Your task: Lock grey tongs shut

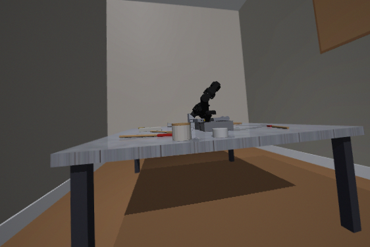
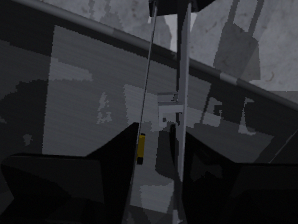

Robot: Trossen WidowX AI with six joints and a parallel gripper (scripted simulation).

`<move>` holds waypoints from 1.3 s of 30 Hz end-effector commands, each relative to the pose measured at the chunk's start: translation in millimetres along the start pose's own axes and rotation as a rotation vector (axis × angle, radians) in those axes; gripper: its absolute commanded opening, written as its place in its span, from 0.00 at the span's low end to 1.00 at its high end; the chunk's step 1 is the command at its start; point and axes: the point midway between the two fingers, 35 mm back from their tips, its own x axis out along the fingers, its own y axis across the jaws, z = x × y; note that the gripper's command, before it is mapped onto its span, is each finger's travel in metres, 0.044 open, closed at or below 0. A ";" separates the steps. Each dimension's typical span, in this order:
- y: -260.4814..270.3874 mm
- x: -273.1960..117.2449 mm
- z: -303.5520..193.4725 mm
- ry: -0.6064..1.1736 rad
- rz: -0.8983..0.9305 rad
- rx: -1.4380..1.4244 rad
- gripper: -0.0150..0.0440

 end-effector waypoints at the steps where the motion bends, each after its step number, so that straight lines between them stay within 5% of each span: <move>1: 0.0 0.0 -0.3 0.000 -0.001 -0.001 0.41; 13: 0.0 0.0 -0.3 0.000 -0.001 -0.001 0.28; 19: 0.0 0.0 -0.3 0.000 -0.001 -0.001 0.01; 25: 2.6 -14.7 1.7 -0.002 -0.002 0.001 0.00; 33: 1.3 -125.4 1.8 0.001 -0.008 0.010 0.00; 39: 0.8 -128.3 1.4 0.001 -0.008 0.010 0.00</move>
